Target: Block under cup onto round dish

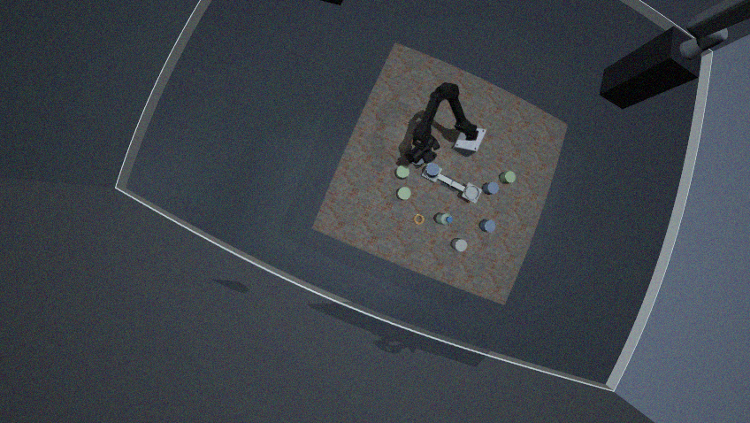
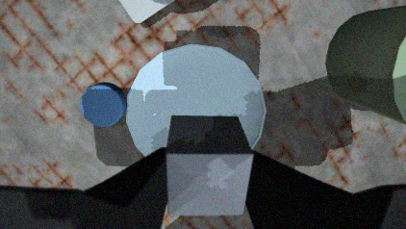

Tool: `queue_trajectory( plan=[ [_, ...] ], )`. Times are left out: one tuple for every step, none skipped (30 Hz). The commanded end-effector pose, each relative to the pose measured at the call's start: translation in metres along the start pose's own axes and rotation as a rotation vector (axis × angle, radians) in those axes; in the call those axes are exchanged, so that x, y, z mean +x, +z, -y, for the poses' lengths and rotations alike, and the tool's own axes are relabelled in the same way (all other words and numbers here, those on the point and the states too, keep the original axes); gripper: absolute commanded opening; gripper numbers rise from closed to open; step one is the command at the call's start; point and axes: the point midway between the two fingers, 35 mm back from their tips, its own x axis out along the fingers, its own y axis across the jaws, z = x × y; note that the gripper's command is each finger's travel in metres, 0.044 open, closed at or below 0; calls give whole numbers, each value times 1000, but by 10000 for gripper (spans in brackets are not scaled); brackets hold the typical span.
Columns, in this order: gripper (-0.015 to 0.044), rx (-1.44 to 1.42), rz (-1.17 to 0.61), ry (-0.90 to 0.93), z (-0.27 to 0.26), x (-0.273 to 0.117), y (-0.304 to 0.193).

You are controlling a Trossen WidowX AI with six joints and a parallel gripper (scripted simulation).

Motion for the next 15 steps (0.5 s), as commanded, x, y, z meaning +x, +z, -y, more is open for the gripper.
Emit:
queue_trajectory(
  plan=[
    [0,-11,-5,1,-1,5,-2],
    [0,-11,-5,1,-1,9,-2],
    [0,-11,-5,1,-1,13,-2],
    [0,-10,-5,1,-1,17,-2],
    [0,-10,-5,1,-1,21,-2],
    [0,-10,-5,1,-1,26,-2],
    [0,-10,-6,0,-1,31,-2],
    [0,-11,-6,0,-1,35,-2],
    [0,-11,-7,-1,-1,39,-3],
    [0,-11,-7,-1,-1,41,-3],
    [0,-11,-7,-1,-1,42,-3],
    [0,-11,-7,-1,-1,42,-3],
    [0,-11,-7,-1,-1,42,-3],
    [0,-11,-7,-1,-1,43,-3],
    [0,-11,-7,-1,-1,44,-3]
  ],
)
